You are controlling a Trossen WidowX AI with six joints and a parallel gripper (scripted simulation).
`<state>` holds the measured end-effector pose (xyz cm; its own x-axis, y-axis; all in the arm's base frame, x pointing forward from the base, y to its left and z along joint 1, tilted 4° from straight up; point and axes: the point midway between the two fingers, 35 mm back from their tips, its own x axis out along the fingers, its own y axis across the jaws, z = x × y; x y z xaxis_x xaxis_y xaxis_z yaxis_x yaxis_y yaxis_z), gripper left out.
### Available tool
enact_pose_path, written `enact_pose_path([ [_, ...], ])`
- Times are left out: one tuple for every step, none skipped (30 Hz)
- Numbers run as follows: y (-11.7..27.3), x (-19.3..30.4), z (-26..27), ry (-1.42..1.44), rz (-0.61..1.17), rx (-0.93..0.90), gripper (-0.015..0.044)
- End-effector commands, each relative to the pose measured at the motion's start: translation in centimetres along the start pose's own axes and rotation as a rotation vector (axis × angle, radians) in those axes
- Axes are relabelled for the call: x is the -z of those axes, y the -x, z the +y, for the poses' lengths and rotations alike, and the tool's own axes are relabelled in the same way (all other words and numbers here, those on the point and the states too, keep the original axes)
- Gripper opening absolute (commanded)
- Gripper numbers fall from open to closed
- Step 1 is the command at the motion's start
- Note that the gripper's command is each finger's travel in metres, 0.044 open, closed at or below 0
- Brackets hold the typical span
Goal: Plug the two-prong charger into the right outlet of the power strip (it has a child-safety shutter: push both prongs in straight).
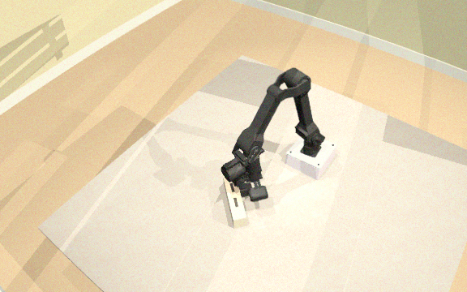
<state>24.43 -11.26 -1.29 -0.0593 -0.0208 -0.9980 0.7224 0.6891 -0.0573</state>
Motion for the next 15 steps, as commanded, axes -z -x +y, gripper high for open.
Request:
enact_pose_path([
  [0.2,0.4,0.0,-0.001,-0.011,-0.001,0.0440],
  [0.2,0.5,0.0,-0.001,-0.011,-0.001,0.0440],
  [0.2,0.6,0.0,-0.002,-0.011,-0.001,0.0440],
  [0.1,0.8,0.0,-0.002,-0.011,-0.001,0.0440],
  [0.1,0.9,0.0,-0.002,-0.011,-0.001,0.0440],
  [0.1,1.0,0.0,-0.002,-0.011,-0.001,0.0440],
  [0.1,1.1,0.0,-0.002,-0.011,-0.001,0.0440],
  [0.1,1.2,0.0,-0.002,-0.011,-0.001,0.0440],
  [0.1,1.4,0.0,-0.002,-0.011,-0.001,0.0440],
  [0.0,1.5,0.0,-0.002,-0.011,-0.001,0.0440],
  [0.0,1.6,0.0,-0.002,-0.011,-0.001,0.0440],
  [0.0,1.7,0.0,-0.002,-0.011,-0.001,0.0440],
  [0.0,1.9,0.0,-0.002,-0.011,-0.001,0.0440],
  [0.0,2.0,0.0,-0.002,-0.011,-0.001,0.0440],
  [-0.1,2.1,0.0,-0.002,-0.011,-0.001,0.0440],
])
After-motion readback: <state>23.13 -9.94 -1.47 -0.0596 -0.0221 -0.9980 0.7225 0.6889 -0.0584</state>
